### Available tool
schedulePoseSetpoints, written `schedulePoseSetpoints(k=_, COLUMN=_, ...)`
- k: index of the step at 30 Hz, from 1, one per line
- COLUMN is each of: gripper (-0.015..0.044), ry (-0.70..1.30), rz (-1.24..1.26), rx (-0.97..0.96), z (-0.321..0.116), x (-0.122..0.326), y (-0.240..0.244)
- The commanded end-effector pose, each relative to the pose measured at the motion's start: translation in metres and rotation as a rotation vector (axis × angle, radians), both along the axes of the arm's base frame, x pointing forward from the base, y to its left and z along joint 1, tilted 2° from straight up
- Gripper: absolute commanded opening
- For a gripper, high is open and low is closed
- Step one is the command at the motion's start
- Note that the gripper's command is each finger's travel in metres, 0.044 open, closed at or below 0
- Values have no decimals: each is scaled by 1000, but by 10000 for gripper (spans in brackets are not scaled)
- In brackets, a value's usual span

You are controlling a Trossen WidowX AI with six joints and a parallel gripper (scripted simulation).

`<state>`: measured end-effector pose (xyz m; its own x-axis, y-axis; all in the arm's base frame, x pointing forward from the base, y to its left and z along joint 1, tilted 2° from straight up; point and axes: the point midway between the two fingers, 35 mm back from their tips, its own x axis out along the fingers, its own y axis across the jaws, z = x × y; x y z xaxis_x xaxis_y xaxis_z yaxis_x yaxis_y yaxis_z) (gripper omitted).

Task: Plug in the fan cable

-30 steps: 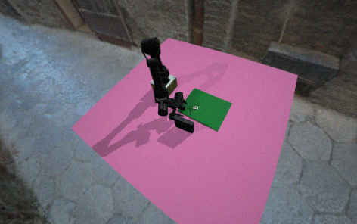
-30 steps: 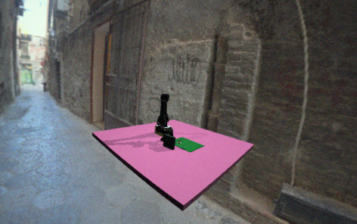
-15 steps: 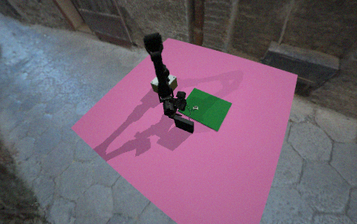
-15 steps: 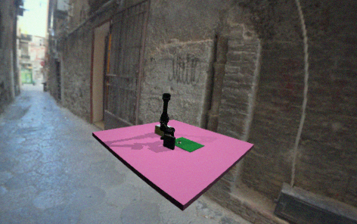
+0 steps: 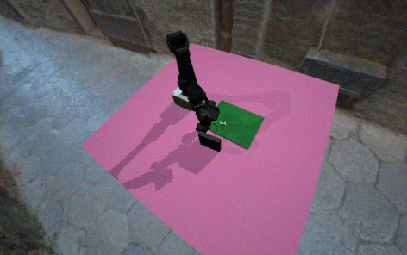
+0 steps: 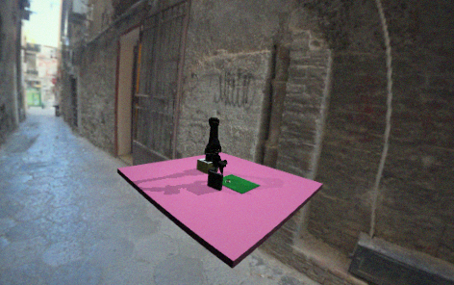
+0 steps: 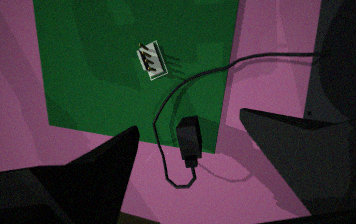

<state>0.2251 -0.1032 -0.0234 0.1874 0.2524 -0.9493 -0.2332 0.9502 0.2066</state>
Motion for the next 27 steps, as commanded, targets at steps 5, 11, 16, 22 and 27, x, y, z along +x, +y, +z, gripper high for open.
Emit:
schedulePoseSetpoints(k=5, gripper=440, ry=74, rz=5, rx=-93, z=25, x=1, y=1)
schedulePoseSetpoints(k=11, gripper=440, ry=126, rz=8, rx=-158, z=42, x=-2, y=4)
schedulePoseSetpoints(k=16, gripper=440, ry=164, rz=10, rx=-215, z=57, x=-5, y=6)
schedulePoseSetpoints(k=22, gripper=440, ry=166, rz=14, rx=-214, z=57, x=-6, y=7)
schedulePoseSetpoints(k=27, gripper=440, ry=168, rz=30, rx=-224, z=76, x=-4, y=6)
